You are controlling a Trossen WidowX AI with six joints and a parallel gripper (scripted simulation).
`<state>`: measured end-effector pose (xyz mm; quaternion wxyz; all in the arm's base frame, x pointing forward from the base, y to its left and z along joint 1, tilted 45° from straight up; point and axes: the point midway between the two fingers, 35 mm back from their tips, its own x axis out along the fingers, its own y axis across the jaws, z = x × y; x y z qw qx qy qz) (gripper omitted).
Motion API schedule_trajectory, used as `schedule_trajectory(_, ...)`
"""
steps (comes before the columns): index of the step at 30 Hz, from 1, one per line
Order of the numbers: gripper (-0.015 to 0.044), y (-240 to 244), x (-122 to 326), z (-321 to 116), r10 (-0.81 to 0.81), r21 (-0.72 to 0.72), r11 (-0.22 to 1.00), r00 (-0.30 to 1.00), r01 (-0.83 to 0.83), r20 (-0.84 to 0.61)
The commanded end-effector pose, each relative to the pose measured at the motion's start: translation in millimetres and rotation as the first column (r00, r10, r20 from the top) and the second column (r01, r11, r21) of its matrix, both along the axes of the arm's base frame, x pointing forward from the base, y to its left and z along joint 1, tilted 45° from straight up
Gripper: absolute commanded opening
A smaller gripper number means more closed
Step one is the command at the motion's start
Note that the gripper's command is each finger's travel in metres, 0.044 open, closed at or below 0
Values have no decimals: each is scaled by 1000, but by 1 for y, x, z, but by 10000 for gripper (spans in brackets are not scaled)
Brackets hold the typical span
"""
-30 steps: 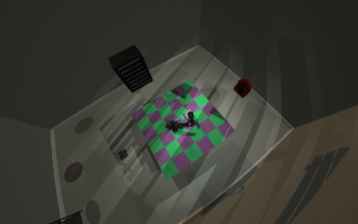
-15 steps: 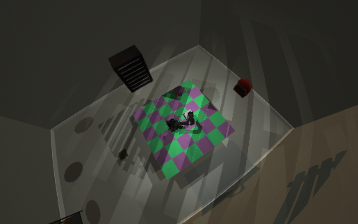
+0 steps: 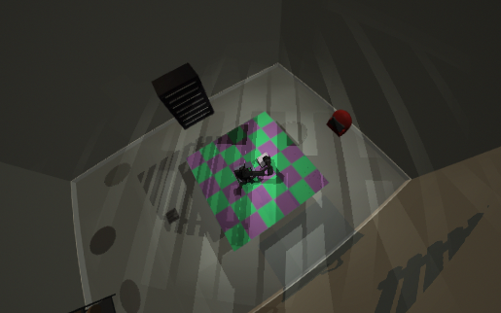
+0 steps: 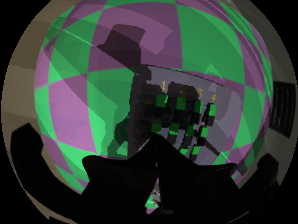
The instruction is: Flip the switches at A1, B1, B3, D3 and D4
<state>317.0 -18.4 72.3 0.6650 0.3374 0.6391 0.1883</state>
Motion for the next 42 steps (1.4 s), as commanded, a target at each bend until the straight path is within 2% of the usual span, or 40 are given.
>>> schedule_trajectory(1,0,5,1,-6,-9,4,1000,1000,9,-2)
schedule_trajectory(42,0,16,3,-18,-9,5,1000,1000,9,-1)
